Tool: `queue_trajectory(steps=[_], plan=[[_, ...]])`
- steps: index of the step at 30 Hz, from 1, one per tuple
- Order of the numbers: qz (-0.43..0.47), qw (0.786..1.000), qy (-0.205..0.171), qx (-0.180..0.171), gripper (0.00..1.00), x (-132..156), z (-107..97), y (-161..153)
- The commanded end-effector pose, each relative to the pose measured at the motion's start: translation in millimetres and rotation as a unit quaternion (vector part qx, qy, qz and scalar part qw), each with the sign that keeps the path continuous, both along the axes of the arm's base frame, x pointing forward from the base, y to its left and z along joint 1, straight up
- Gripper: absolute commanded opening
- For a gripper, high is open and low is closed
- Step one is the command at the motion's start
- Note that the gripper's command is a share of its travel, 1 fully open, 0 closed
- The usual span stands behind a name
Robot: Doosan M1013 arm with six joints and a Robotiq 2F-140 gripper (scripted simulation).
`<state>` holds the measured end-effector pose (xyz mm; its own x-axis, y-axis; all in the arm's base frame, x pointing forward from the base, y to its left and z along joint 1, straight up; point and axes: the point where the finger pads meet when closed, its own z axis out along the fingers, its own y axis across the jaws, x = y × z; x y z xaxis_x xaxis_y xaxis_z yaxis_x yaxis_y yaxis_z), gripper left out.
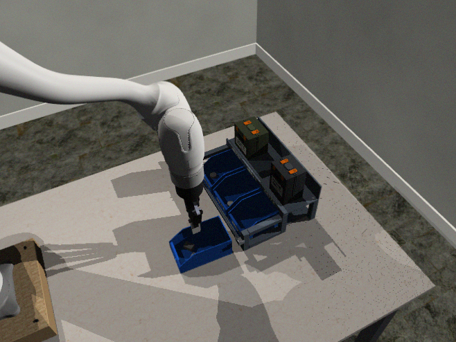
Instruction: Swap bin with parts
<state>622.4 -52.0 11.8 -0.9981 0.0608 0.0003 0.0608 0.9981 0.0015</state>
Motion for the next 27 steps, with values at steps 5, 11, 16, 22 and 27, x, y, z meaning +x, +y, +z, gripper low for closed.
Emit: queue_trajectory(steps=[5, 11, 16, 22, 27], plan=[[0.000, 1.000, 0.000, 0.000, 0.10, 0.0, 3.9, 0.0], [0.000, 1.000, 0.000, 0.000, 0.10, 0.0, 11.5, 0.0], [0.000, 1.000, 0.000, 0.000, 0.10, 0.0, 20.5, 0.0], [0.000, 1.000, 0.000, 0.000, 0.10, 0.0, 37.5, 0.0], [0.000, 1.000, 0.000, 0.000, 0.10, 0.0, 52.8, -0.1]])
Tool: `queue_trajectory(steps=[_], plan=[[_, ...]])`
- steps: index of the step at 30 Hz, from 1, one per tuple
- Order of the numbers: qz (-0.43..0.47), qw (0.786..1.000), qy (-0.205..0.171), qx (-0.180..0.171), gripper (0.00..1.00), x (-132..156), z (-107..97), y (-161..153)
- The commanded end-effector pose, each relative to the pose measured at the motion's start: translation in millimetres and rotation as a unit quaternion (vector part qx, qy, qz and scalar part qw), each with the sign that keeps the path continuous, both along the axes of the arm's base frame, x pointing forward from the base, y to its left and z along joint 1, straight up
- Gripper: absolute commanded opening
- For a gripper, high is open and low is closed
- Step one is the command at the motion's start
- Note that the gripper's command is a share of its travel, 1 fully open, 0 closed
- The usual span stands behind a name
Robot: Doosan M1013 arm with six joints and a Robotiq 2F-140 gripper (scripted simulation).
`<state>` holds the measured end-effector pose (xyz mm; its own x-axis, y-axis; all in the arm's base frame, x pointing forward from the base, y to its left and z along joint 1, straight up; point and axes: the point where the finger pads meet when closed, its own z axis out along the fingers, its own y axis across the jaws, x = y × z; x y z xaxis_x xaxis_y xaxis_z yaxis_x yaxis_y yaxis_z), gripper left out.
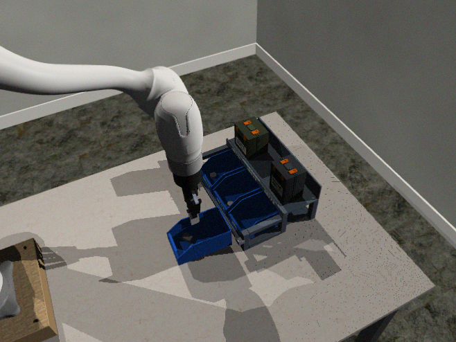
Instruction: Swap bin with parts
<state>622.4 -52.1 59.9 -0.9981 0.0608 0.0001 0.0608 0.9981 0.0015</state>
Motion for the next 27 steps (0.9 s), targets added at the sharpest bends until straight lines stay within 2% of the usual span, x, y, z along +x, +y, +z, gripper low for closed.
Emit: queue_trajectory(steps=[1, 14, 27], plan=[[0.000, 1.000, 0.000, 0.000, 0.10, 0.0, 4.7, 0.0], [0.000, 1.000, 0.000, 0.000, 0.10, 0.0, 32.7, 0.0], [0.000, 1.000, 0.000, 0.000, 0.10, 0.0, 37.7, 0.0]])
